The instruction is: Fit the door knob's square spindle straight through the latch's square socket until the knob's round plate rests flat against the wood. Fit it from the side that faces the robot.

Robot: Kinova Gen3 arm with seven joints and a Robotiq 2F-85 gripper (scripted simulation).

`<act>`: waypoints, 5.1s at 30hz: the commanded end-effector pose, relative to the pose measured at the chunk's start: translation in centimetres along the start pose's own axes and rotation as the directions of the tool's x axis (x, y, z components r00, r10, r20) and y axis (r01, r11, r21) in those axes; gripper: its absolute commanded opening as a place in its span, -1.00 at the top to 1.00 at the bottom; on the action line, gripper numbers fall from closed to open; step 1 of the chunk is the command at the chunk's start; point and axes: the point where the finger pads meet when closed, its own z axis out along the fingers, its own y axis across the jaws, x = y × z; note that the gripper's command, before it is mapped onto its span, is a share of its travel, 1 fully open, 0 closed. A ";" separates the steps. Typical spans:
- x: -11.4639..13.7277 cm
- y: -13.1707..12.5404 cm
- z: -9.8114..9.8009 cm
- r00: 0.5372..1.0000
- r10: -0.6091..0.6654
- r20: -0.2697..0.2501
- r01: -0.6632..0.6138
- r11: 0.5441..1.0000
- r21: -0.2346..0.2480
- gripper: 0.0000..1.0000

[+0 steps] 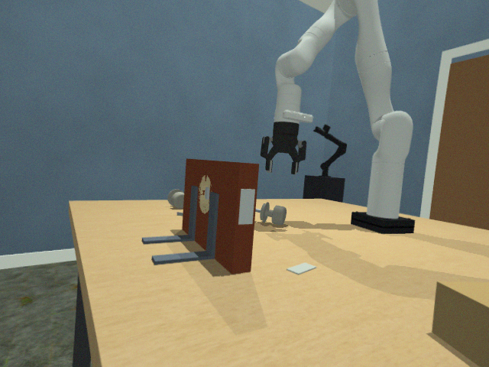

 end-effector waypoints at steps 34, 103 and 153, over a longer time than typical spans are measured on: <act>0.4 0.2 0.7 0.976 0.217 0.021 -0.217 0.976 -0.013 -0.80; 0.6 0.4 1.9 0.641 0.765 0.056 -0.763 0.644 -0.056 -0.80; 0.8 0.5 2.9 0.229 0.972 0.060 -0.967 0.234 -0.098 -0.80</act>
